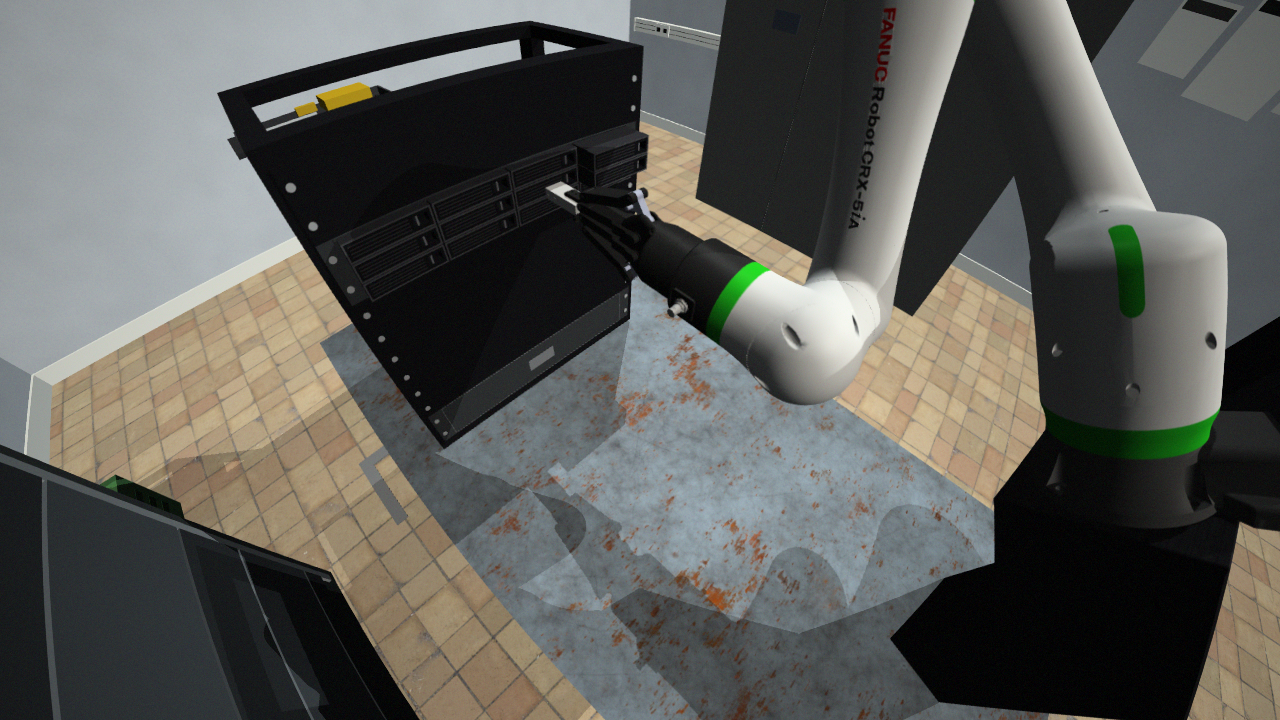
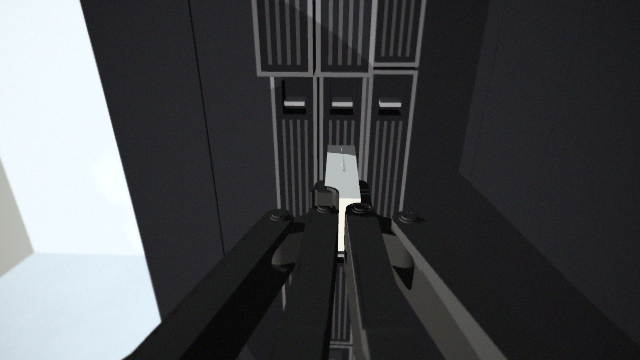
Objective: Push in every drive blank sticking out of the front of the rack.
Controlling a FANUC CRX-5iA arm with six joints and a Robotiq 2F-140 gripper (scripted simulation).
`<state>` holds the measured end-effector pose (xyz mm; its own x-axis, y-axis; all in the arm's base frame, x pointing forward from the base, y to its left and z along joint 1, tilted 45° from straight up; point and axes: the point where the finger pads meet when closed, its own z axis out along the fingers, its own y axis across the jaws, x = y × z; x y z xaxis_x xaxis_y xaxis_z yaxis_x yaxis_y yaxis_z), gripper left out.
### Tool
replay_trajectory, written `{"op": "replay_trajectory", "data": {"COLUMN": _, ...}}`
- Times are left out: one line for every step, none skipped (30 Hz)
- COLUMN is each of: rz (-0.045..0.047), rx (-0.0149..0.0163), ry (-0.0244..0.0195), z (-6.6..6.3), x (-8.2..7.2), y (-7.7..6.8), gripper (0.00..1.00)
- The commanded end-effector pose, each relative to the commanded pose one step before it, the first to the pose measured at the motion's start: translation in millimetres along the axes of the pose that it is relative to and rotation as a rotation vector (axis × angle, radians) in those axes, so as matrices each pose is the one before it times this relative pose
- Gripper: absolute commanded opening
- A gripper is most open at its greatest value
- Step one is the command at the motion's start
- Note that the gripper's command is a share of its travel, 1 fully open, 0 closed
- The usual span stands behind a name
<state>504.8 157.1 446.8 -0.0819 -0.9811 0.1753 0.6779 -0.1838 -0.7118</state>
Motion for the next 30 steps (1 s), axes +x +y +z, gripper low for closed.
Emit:
{"op": "replay_trajectory", "data": {"rz": 0.00024, "rx": 0.00111, "ry": -0.00003, "z": 0.29, "x": -0.04, "y": -0.62, "gripper": 0.1}}
{"op": "replay_trajectory", "data": {"rz": 0.0, "rx": 0.0, "ry": 0.0, "z": 0.0, "x": 0.0, "y": 0.0, "gripper": 0.1}}
{"op": "replay_trajectory", "data": {"rz": 0.0, "rx": 0.0, "ry": 0.0, "z": 0.4, "x": 0.0, "y": 0.0, "gripper": 0.1}}
{"op": "replay_trajectory", "data": {"rz": 0.0, "rx": 0.0, "ry": 0.0, "z": 0.56, "x": 0.0, "y": 0.0, "gripper": 0.1}}
{"op": "replay_trajectory", "data": {"rz": 0.0, "rx": 0.0, "ry": 0.0, "z": 0.62, "x": 0.0, "y": 0.0, "gripper": 0.1}}
{"op": "replay_trajectory", "data": {"rz": 0.0, "rx": 0.0, "ry": 0.0, "z": 0.56, "x": 0.0, "y": 0.0, "gripper": 0.1}}
{"op": "replay_trajectory", "data": {"rz": 0.0, "rx": 0.0, "ry": 0.0, "z": 0.4, "x": 0.0, "y": 0.0, "gripper": 0.1}}
{"op": "replay_trajectory", "data": {"rz": 0.0, "rx": 0.0, "ry": 0.0, "z": 0.19, "x": 0.0, "y": 0.0, "gripper": 0.1}}
{"op": "replay_trajectory", "data": {"rz": 0.0, "rx": 0.0, "ry": 0.0, "z": 0.03, "x": 0.0, "y": 0.0, "gripper": 0.1}}
{"op": "replay_trajectory", "data": {"rz": 0.0, "rx": 0.0, "ry": 0.0, "z": 0.0, "x": 0.0, "y": 0.0, "gripper": 0.1}}
{"op": "replay_trajectory", "data": {"rz": 0.0, "rx": 0.0, "ry": 0.0, "z": 0.0, "x": 0.0, "y": 0.0, "gripper": 0.1}}
{"op": "replay_trajectory", "data": {"rz": 0.0, "rx": 0.0, "ry": 0.0, "z": 0.0, "x": 0.0, "y": 0.0, "gripper": 0.1}}
{"op": "replay_trajectory", "data": {"rz": 0.0, "rx": 0.0, "ry": 0.0, "z": 0.0, "x": 0.0, "y": 0.0, "gripper": 0.1}}
{"op": "replay_trajectory", "data": {"rz": 0.0, "rx": 0.0, "ry": 0.0, "z": 0.0, "x": 0.0, "y": 0.0, "gripper": 0.1}}
{"op": "replay_trajectory", "data": {"rz": 0.0, "rx": 0.0, "ry": 0.0, "z": 0.0, "x": 0.0, "y": 0.0, "gripper": 0.1}}
{"op": "replay_trajectory", "data": {"rz": 0.0, "rx": 0.0, "ry": 0.0, "z": 0.03, "x": 0.0, "y": 0.0, "gripper": 0.1}}
{"op": "replay_trajectory", "data": {"rz": 0.0, "rx": 0.0, "ry": 0.0, "z": 0.19, "x": 0.0, "y": 0.0, "gripper": 0.1}}
{"op": "replay_trajectory", "data": {"rz": 0.0, "rx": 0.0, "ry": 0.0, "z": 0.0, "x": 0.0, "y": 0.0, "gripper": 0.1}}
{"op": "replay_trajectory", "data": {"rz": 0.0, "rx": 0.0, "ry": 0.0, "z": 0.0, "x": 0.0, "y": 0.0, "gripper": 0.1}}
{"op": "replay_trajectory", "data": {"rz": 0.0, "rx": 0.0, "ry": 0.0, "z": 0.4, "x": 0.0, "y": 0.0, "gripper": 0.1}}
{"op": "replay_trajectory", "data": {"rz": 0.0, "rx": 0.0, "ry": 0.0, "z": 0.56, "x": 0.0, "y": 0.0, "gripper": 0.1}}
{"op": "replay_trajectory", "data": {"rz": 0.0, "rx": 0.0, "ry": 0.0, "z": 0.62, "x": 0.0, "y": 0.0, "gripper": 0.1}}
{"op": "replay_trajectory", "data": {"rz": 0.0, "rx": 0.0, "ry": 0.0, "z": 0.56, "x": 0.0, "y": 0.0, "gripper": 0.1}}
{"op": "replay_trajectory", "data": {"rz": 0.0, "rx": 0.0, "ry": 0.0, "z": 0.4, "x": 0.0, "y": 0.0, "gripper": 0.1}}
{"op": "replay_trajectory", "data": {"rz": 0.0, "rx": 0.0, "ry": 0.0, "z": 0.19, "x": 0.0, "y": 0.0, "gripper": 0.1}}
{"op": "replay_trajectory", "data": {"rz": 0.0, "rx": 0.0, "ry": 0.0, "z": 0.03, "x": 0.0, "y": 0.0, "gripper": 0.1}}
{"op": "replay_trajectory", "data": {"rz": 0.0, "rx": 0.0, "ry": 0.0, "z": 0.0, "x": 0.0, "y": 0.0, "gripper": 0.1}}
{"op": "replay_trajectory", "data": {"rz": 0.0, "rx": 0.0, "ry": 0.0, "z": 0.0, "x": 0.0, "y": 0.0, "gripper": 0.1}}
{"op": "replay_trajectory", "data": {"rz": 0.0, "rx": 0.0, "ry": 0.0, "z": 0.0, "x": 0.0, "y": 0.0, "gripper": 0.1}}
{"op": "replay_trajectory", "data": {"rz": 0.0, "rx": 0.0, "ry": 0.0, "z": 0.0, "x": 0.0, "y": 0.0, "gripper": 0.1}}
